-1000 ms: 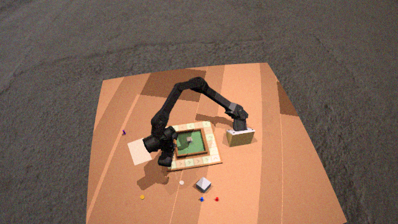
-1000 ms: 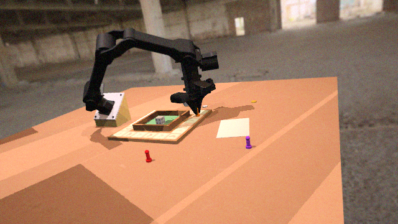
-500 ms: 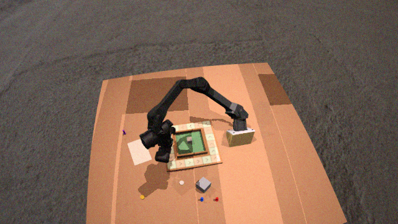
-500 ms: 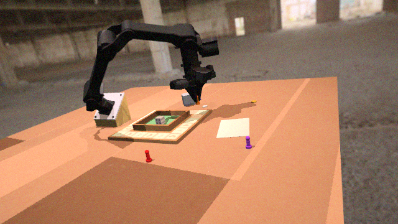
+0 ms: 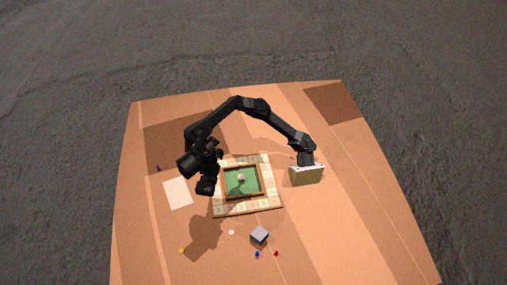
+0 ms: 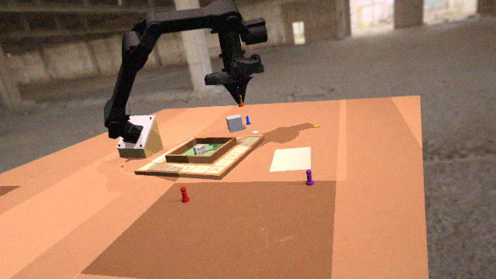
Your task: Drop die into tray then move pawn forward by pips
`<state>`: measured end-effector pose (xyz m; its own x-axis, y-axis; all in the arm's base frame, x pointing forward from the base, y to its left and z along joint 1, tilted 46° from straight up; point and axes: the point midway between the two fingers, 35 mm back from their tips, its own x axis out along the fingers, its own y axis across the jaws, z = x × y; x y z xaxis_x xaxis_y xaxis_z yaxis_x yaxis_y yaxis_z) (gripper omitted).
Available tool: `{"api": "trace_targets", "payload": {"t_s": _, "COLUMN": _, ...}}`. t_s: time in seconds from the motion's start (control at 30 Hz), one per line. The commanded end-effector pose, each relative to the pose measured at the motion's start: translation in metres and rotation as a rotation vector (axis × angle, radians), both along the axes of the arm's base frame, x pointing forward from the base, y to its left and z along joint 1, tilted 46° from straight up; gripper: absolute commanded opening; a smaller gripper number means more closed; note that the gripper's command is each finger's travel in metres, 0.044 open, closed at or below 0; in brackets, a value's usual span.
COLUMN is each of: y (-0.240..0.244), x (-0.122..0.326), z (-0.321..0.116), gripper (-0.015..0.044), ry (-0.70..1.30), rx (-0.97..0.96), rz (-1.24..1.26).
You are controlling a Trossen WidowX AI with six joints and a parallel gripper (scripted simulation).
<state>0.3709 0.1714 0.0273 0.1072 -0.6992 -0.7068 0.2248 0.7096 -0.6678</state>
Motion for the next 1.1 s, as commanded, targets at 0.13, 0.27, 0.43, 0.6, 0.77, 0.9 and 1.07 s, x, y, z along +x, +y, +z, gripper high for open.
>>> {"api": "trace_targets", "payload": {"t_s": 0.13, "y": 0.002, "x": -0.006, "z": -0.006, "gripper": 0.0, "ry": 0.002, "rx": 0.004, "rz": -0.007}}
{"api": "trace_targets", "payload": {"t_s": 0.27, "y": -0.001, "x": -0.011, "z": -0.019, "gripper": 0.0, "ry": 0.002, "rx": 0.004, "rz": -0.008}}
{"api": "trace_targets", "payload": {"t_s": 0.43, "y": -0.006, "x": -0.018, "z": -0.035, "gripper": 0.0, "ry": 0.002, "rx": 0.004, "rz": -0.008}}
{"api": "trace_targets", "payload": {"t_s": 0.6, "y": -0.011, "x": -0.026, "z": -0.05, "gripper": 0.0, "ry": 0.002, "rx": 0.004, "rz": -0.009}}
{"api": "trace_targets", "payload": {"t_s": 0.77, "y": -0.018, "x": -0.035, "z": -0.065, "gripper": 0.0, "ry": 0.002, "rx": 0.004, "rz": -0.009}}
{"api": "trace_targets", "payload": {"t_s": 0.9, "y": -0.024, "x": -0.043, "z": -0.076, "gripper": 0.0, "ry": 0.002, "rx": 0.003, "rz": -0.01}}
{"api": "trace_targets", "payload": {"t_s": 1.07, "y": -0.028, "x": -0.046, "z": -0.082, "gripper": 0.0, "ry": 0.002, "rx": 0.003, "rz": -0.01}}
